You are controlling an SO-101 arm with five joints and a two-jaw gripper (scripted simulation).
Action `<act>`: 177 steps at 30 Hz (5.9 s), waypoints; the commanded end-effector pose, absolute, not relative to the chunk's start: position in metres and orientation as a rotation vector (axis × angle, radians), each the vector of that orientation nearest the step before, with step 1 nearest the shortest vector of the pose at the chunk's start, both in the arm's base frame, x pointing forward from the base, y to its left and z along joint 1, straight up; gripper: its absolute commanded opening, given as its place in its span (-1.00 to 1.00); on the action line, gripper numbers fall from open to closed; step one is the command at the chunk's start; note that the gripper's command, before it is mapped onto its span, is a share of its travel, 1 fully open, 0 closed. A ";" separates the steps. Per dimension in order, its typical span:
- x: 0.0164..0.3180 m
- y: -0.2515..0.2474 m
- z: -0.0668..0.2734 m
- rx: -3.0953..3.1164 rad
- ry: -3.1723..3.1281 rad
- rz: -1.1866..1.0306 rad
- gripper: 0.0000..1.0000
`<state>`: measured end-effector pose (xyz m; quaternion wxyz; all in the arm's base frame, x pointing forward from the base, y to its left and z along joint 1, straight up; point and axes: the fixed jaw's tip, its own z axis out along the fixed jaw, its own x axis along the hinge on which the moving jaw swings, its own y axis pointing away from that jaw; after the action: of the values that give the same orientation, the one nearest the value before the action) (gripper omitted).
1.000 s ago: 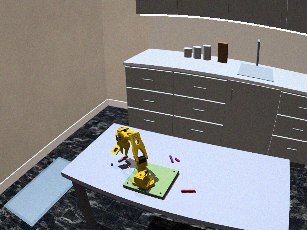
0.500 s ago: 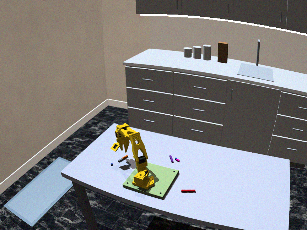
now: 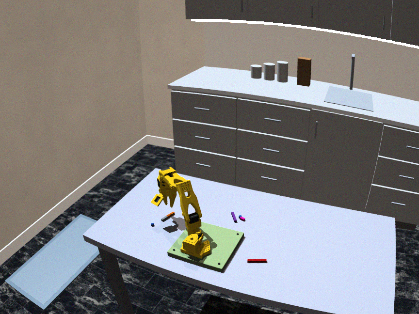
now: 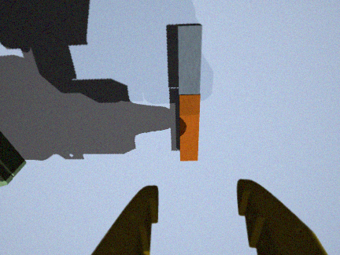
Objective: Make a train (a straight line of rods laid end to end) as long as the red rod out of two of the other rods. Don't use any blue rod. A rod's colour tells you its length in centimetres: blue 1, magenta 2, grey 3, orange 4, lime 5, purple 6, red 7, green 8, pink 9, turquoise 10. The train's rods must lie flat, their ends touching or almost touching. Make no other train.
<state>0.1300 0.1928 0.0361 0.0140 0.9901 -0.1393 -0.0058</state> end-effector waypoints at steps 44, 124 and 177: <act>0.163 0.137 0.082 2.750 -1.689 0.047 -0.65; 0.145 0.001 0.124 0.005 -3.477 0.027 -0.65; 0.145 0.001 0.124 0.005 -3.477 0.027 -0.65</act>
<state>0.1478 0.0020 0.1260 -0.1734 0.0098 -0.9848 0.0088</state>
